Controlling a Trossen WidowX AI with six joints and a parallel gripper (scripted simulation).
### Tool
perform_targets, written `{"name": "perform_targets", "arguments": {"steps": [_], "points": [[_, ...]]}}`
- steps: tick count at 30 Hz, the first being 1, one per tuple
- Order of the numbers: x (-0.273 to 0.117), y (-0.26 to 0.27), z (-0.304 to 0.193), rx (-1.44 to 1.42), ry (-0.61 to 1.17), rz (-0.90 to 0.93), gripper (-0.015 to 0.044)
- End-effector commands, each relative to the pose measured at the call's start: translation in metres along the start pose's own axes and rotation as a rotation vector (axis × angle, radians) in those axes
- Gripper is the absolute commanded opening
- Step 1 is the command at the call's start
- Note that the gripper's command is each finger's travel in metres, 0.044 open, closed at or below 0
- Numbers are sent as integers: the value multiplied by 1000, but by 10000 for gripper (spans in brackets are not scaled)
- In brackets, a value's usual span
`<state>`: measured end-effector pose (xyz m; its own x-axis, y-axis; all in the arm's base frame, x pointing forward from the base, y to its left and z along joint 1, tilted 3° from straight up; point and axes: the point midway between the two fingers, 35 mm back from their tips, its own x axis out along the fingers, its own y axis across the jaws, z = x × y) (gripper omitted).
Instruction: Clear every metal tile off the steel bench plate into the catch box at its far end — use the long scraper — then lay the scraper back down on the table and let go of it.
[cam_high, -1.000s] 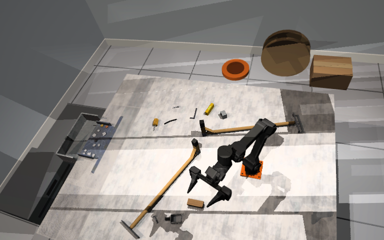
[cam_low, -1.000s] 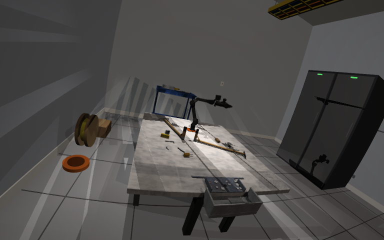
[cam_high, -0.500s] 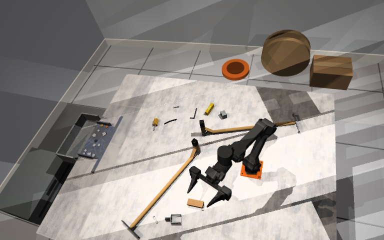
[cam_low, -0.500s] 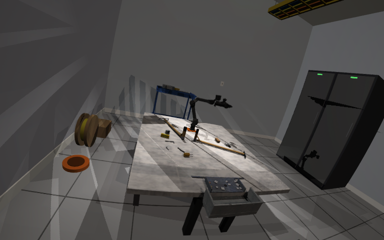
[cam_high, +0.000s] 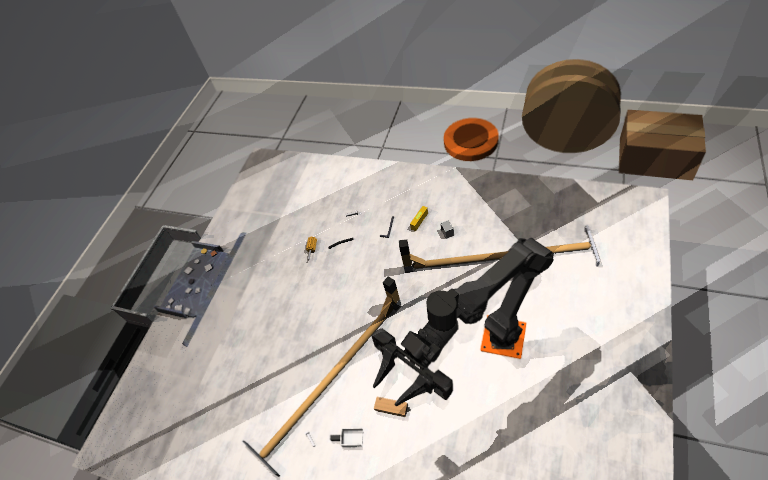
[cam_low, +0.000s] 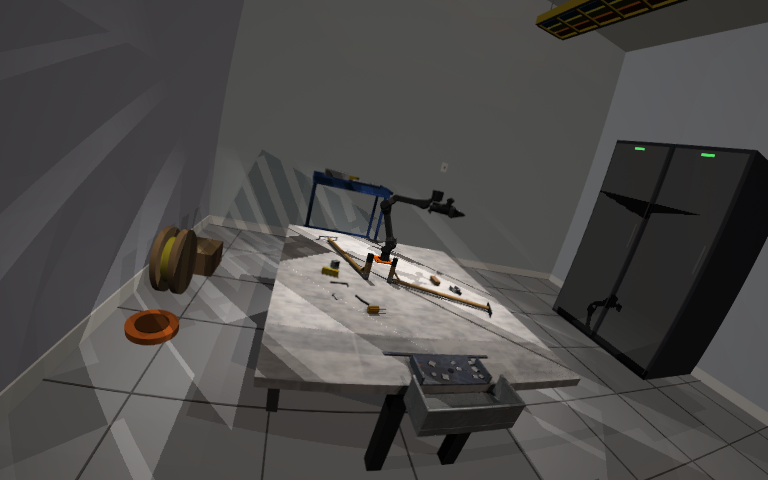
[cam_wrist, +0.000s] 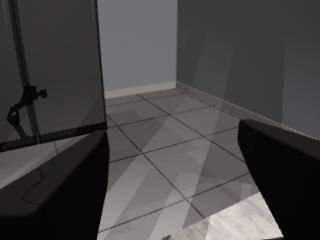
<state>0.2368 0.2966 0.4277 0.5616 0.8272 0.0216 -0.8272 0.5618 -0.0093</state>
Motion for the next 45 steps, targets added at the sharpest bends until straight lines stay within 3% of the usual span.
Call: {"name": "perform_targets", "arguments": {"steps": [1, 8, 45], "points": [[3, -13, -5, -8, 31, -37, 177], [6, -42, -18, -14, 100, -108, 0], [-28, -188, -84, 32, 470, -457, 0]]}}
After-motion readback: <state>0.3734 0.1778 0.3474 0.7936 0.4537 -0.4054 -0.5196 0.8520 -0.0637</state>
